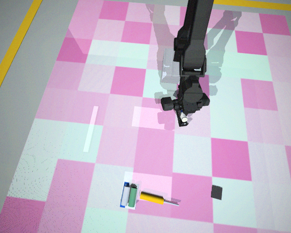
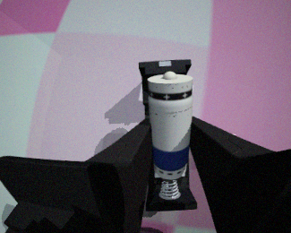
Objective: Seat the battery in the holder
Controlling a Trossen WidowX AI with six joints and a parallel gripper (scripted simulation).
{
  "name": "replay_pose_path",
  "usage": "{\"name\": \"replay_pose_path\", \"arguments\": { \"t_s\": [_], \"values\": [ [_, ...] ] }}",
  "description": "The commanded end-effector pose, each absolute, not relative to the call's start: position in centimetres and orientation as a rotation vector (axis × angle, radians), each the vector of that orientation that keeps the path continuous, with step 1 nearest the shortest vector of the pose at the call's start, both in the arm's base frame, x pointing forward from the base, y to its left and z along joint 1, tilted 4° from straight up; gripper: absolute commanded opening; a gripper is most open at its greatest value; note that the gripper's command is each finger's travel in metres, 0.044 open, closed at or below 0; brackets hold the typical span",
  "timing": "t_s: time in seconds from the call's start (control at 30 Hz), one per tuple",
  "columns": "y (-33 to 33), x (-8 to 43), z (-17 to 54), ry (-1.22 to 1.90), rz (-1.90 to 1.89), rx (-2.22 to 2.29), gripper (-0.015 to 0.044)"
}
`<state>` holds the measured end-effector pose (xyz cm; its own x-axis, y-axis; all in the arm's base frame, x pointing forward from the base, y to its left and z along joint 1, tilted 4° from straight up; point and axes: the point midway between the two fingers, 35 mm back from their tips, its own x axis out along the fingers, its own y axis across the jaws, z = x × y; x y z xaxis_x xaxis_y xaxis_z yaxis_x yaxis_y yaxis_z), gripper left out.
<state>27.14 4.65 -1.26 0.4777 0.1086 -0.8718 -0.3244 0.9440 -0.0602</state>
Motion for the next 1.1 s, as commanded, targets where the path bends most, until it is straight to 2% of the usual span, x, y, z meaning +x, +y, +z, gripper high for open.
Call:
{"name": "replay_pose_path", "arguments": {
  "t_s": [0.0,1.07],
  "values": [
    [4.5,26.51,-1.4,1.049,0.272,-0.234,0.008],
    [4.24,25.75,-1.5,1.075,0.267,-0.237,0.008]
  ]
}}
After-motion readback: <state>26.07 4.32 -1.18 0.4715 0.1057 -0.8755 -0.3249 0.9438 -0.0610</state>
